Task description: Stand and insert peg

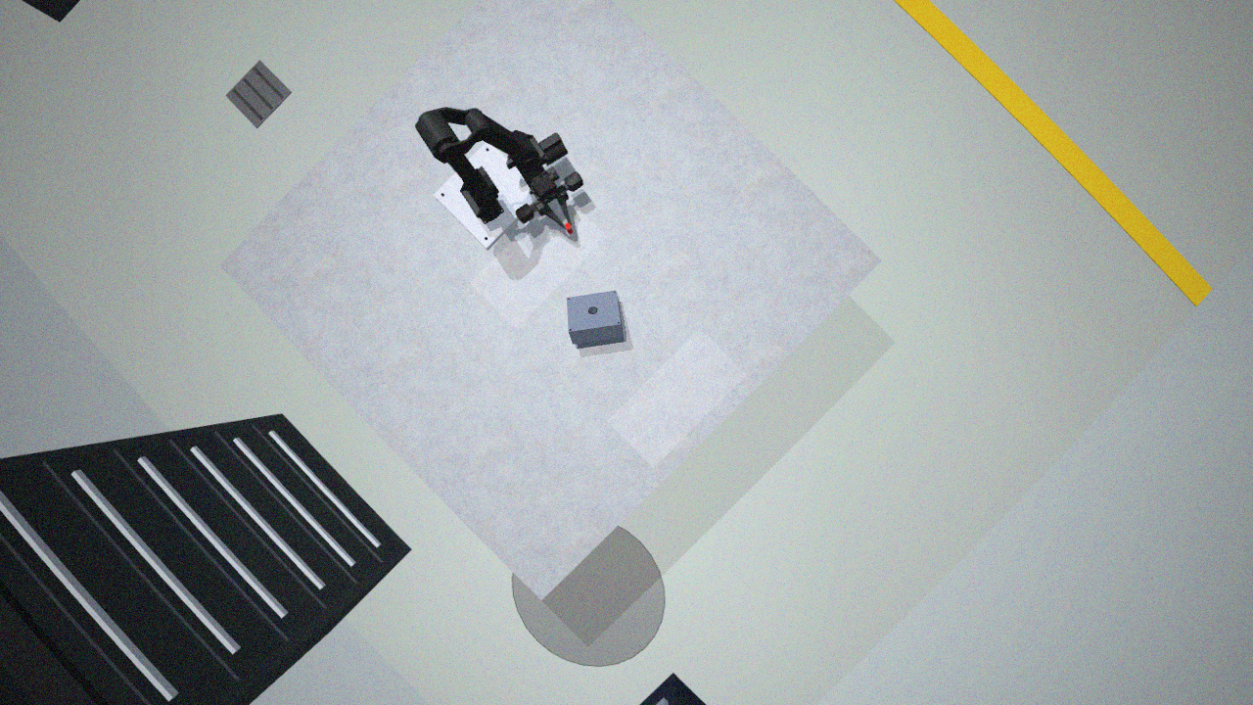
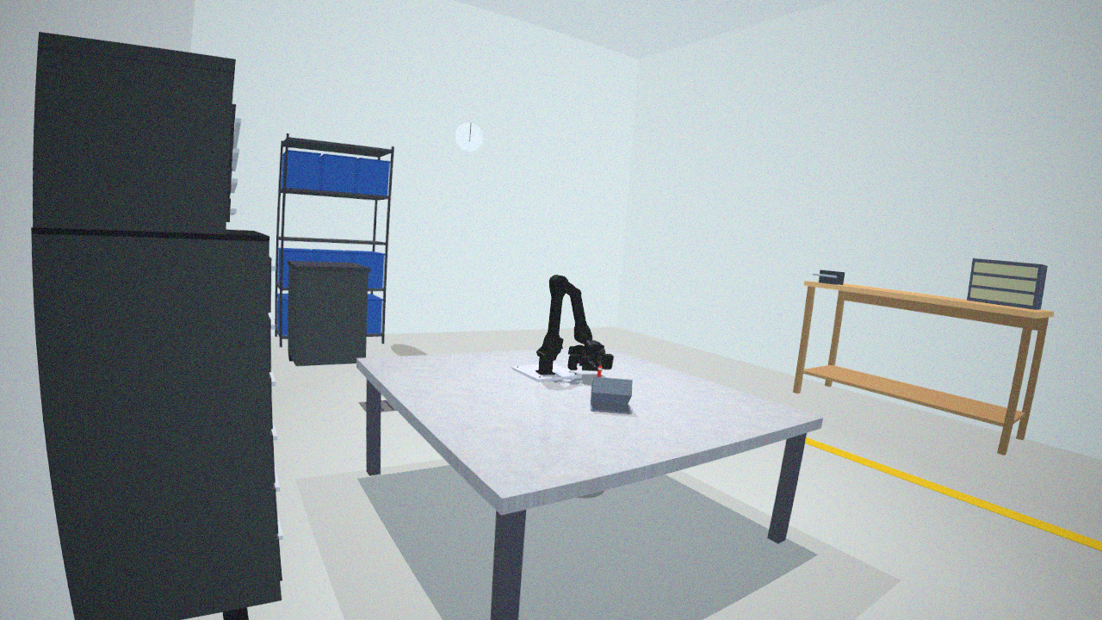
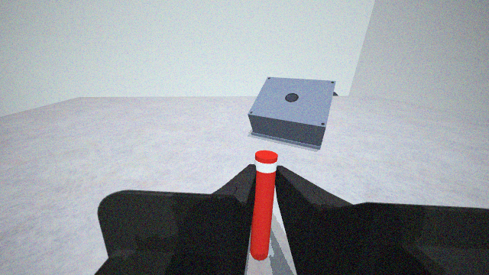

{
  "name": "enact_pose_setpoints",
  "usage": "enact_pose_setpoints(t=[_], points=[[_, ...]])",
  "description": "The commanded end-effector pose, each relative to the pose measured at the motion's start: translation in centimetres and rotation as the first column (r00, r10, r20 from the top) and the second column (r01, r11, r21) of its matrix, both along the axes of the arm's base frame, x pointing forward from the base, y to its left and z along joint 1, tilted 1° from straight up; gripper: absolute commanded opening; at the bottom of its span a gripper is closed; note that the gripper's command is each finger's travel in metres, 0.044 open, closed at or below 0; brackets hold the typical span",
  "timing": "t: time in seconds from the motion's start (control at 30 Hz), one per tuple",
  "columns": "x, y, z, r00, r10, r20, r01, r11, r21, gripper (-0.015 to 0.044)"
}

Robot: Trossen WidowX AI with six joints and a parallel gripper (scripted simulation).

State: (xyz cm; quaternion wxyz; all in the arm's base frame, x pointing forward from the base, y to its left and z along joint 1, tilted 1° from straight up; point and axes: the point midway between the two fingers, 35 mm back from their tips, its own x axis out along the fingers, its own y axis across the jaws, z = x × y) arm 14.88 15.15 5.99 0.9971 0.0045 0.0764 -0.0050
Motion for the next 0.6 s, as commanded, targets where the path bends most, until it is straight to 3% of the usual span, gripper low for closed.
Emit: enact_pose_setpoints(t=[0.0,0.57], points=[[-0.11,0.01,-0.12,1.000,0.000,-0.001,0.000,1.000,0.000,0.0051],[-0.58,-0.25,-0.23,1.000,0.006,0.025,-0.006,1.000,0.004,0.0051]])
